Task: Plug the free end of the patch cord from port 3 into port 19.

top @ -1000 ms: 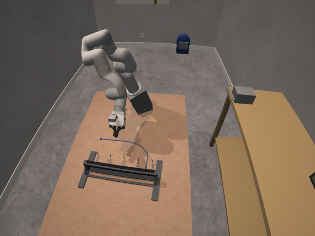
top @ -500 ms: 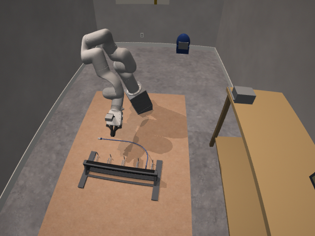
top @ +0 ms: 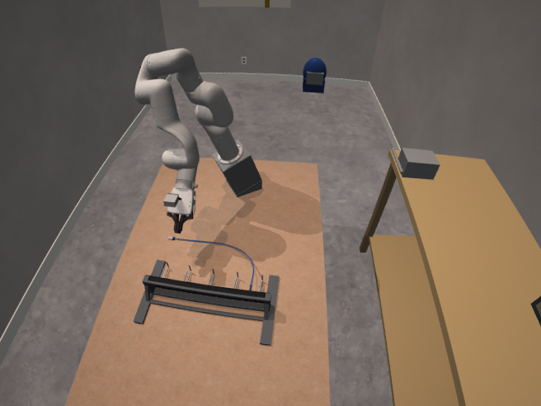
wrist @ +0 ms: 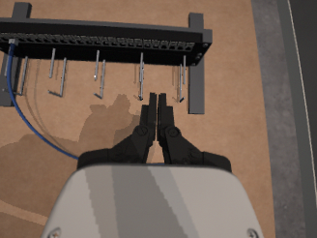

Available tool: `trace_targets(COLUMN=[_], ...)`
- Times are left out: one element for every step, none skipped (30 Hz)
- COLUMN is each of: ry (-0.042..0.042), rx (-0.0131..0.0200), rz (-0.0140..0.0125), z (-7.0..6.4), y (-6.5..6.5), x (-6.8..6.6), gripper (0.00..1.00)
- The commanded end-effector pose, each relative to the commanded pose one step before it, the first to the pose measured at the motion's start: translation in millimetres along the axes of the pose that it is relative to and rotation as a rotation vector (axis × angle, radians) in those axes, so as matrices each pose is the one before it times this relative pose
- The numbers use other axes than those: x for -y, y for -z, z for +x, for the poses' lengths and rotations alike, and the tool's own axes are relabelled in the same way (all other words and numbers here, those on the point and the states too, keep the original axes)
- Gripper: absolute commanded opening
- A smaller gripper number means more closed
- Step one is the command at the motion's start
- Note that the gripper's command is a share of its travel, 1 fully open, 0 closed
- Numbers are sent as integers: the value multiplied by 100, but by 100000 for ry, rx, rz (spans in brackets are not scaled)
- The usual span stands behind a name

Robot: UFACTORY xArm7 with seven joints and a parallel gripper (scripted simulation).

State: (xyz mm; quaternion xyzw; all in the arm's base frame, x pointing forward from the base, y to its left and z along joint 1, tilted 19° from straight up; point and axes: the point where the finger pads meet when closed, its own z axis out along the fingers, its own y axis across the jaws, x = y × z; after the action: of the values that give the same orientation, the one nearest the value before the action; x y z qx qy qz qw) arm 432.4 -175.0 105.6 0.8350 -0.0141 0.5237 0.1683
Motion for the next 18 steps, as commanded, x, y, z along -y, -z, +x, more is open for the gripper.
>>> trace_targets(ry=[-54, 1, 0, 0, 0, 0, 0, 0, 0, 0, 0, 0, 0, 0, 0, 0, 0, 0], rx=[-389, 1, -1, 0, 1, 1, 1, 0, 0, 0, 0, 0, 0, 1, 0, 0, 0, 0], rz=[666, -1, 0, 0, 0, 0, 0, 0, 0, 0, 0, 0, 0, -1, 1, 0, 0, 0], z=[162, 0, 0, 0, 0, 0, 0, 0, 0, 0, 0, 1, 0, -1, 1, 0, 0, 0], y=[-68, 1, 0, 0, 0, 0, 0, 0, 0, -4, -29, -74, -134, -205, -287, 0, 0, -371], x=[-804, -224, -180, -138, -99, -64, -35, -14, -2, 0, 0, 0, 0, 0, 0, 0, 0, 0], gripper=[0, 0, 0, 0, 0, 0, 0, 0, 0, 0, 0, 0, 0, 0, 0, 0, 0, 0])
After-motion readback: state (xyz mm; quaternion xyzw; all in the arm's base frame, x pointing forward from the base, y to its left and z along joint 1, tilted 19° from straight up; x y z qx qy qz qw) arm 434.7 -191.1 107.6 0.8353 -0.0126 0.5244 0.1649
